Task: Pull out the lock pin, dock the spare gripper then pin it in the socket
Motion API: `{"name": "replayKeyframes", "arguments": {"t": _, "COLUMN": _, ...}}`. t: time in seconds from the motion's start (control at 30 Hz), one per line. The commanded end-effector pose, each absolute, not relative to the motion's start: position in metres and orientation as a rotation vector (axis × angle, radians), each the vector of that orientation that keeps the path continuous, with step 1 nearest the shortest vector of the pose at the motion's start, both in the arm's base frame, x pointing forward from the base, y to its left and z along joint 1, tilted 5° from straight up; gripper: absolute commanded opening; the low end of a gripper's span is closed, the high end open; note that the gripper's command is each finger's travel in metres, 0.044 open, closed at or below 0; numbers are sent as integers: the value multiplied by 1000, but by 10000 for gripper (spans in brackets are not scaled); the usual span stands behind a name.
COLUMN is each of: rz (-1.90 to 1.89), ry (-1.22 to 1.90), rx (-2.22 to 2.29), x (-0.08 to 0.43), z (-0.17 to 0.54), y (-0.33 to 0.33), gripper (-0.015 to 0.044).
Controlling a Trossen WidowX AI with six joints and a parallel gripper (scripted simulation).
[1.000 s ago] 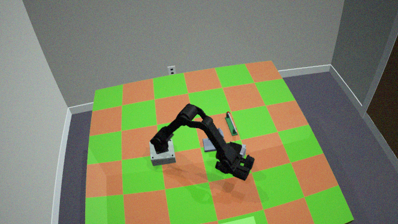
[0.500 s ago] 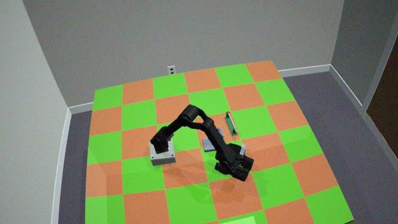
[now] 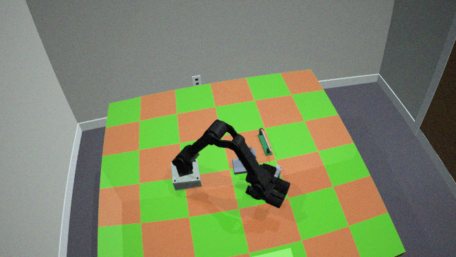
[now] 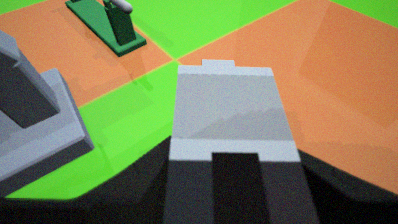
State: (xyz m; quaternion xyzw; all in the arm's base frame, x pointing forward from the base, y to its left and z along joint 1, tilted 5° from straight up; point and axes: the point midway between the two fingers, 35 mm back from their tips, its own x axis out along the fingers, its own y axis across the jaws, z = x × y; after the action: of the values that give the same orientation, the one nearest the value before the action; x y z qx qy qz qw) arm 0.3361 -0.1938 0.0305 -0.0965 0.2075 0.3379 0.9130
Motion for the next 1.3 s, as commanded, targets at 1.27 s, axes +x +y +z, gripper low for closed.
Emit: {"name": "replayKeyframes", "arguments": {"t": 1.27, "rz": 708, "ry": 575, "rx": -122, "x": 327, "z": 140, "y": -171, "gripper": 0}}
